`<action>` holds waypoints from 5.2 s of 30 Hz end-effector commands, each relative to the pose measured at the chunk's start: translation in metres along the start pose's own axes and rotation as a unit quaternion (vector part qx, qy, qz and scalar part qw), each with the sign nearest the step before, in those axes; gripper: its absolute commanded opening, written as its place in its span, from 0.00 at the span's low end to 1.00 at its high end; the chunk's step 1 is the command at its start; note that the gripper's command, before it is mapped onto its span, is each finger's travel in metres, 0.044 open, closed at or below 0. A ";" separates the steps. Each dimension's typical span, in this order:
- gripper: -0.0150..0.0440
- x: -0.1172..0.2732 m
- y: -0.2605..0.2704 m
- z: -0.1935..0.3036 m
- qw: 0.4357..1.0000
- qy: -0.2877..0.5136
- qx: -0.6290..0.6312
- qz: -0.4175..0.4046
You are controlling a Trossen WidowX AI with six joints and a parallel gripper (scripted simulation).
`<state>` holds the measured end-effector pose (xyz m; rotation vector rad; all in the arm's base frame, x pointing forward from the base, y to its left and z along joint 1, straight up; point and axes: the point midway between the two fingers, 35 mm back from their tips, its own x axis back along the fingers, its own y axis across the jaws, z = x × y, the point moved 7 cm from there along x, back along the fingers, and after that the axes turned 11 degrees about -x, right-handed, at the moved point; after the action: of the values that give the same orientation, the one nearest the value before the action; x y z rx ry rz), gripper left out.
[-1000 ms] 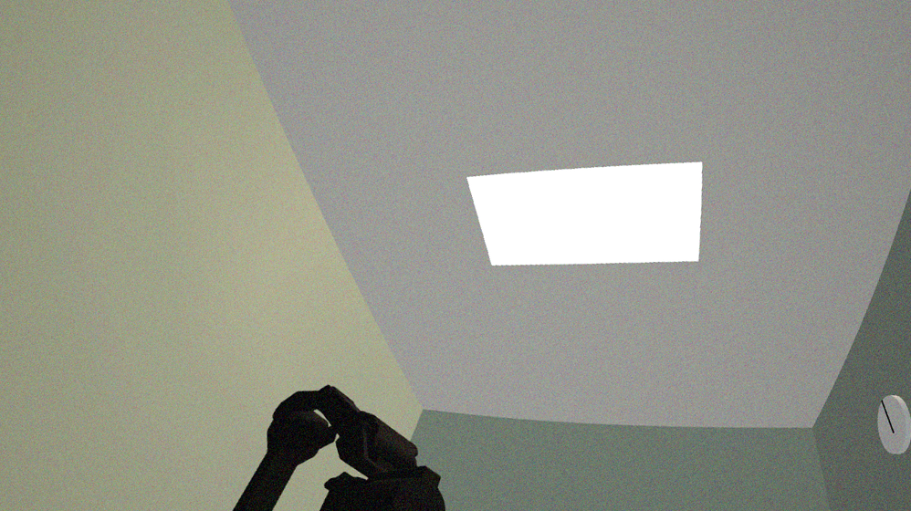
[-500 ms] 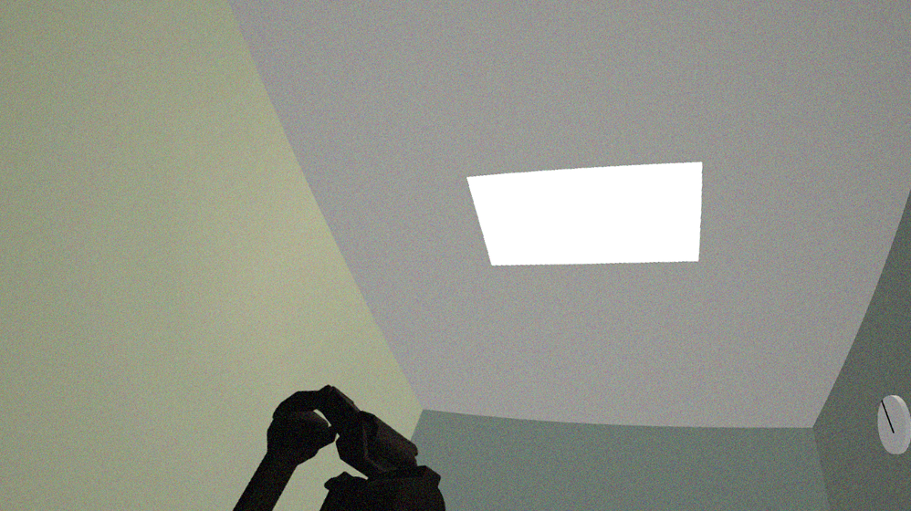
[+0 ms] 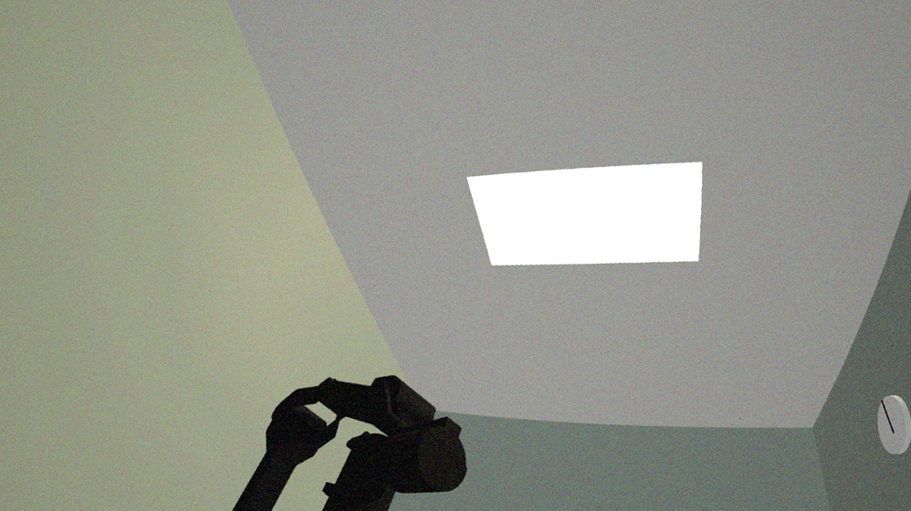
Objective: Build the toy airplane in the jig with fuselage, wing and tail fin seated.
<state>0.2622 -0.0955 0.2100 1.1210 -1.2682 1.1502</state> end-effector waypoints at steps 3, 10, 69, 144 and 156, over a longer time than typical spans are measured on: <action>1.00 0.034 0.001 -0.001 1.000 0.003 0.006 0.003; 1.00 0.033 0.000 -0.001 0.986 0.002 -0.168 0.003; 1.00 0.003 0.119 -0.247 0.701 -0.005 -0.713 -0.009; 0.25 -0.079 0.118 -0.250 0.701 -0.005 -0.713 -0.009; 0.25 -0.042 0.114 -0.253 0.701 -0.005 -0.713 -0.009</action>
<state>0.1745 0.1669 0.1550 -0.0829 -1.5838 -0.0987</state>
